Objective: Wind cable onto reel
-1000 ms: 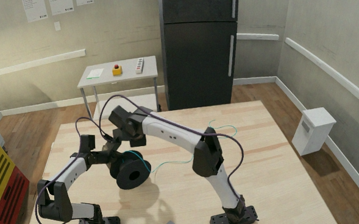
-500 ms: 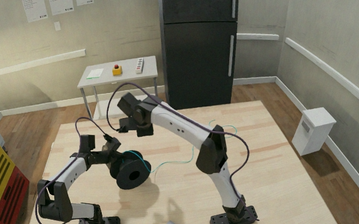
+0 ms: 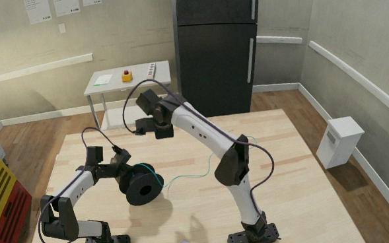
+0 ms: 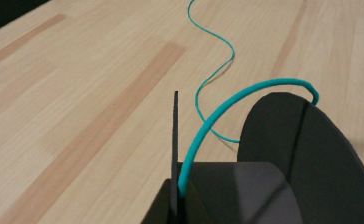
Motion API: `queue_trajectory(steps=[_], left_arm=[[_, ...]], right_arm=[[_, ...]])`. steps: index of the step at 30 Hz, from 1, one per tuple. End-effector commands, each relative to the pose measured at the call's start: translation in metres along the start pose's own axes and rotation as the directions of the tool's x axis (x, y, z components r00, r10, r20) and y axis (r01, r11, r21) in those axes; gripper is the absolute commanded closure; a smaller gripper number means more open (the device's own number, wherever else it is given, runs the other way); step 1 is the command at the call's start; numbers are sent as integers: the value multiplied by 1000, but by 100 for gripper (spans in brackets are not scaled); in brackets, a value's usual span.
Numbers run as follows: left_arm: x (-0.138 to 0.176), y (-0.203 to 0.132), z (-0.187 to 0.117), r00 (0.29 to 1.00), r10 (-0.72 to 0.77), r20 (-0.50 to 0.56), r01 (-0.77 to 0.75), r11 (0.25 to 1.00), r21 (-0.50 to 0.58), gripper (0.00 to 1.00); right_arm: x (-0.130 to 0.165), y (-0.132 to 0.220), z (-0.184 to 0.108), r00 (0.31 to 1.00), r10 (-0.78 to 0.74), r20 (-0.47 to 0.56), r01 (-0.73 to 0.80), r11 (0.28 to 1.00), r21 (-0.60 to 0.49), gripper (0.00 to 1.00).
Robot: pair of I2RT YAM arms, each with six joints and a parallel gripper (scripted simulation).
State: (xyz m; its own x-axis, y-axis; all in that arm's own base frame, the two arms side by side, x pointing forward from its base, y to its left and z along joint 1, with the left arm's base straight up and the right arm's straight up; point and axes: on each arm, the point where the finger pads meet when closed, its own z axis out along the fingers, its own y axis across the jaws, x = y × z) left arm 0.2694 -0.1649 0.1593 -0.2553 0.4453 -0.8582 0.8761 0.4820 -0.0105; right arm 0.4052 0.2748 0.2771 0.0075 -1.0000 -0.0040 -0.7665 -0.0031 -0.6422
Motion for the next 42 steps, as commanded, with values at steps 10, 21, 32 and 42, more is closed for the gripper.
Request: queue_trajectory(steps=[10,21,32,42], left_arm=[[-4,-4,-1,1000,8,21,-8,1000,6,100],[-6,-4,-2,1000,9,22,-9,1000,6,100],[-23,-2,-10,999,23,35,-23,1000,-1,100],[-41,-2,-21,999,24,37,-24,1000,-2,100]], right_arm=[[0,8,11,999,-26,-26,25,999,-28,70],[4,-1,5,1000,-7,-16,6,1000,-15,70],[11,-11,-8,999,51,18,-51,998,21,70],[25,-23,-10,986,160,46,-162,986,47,70]])
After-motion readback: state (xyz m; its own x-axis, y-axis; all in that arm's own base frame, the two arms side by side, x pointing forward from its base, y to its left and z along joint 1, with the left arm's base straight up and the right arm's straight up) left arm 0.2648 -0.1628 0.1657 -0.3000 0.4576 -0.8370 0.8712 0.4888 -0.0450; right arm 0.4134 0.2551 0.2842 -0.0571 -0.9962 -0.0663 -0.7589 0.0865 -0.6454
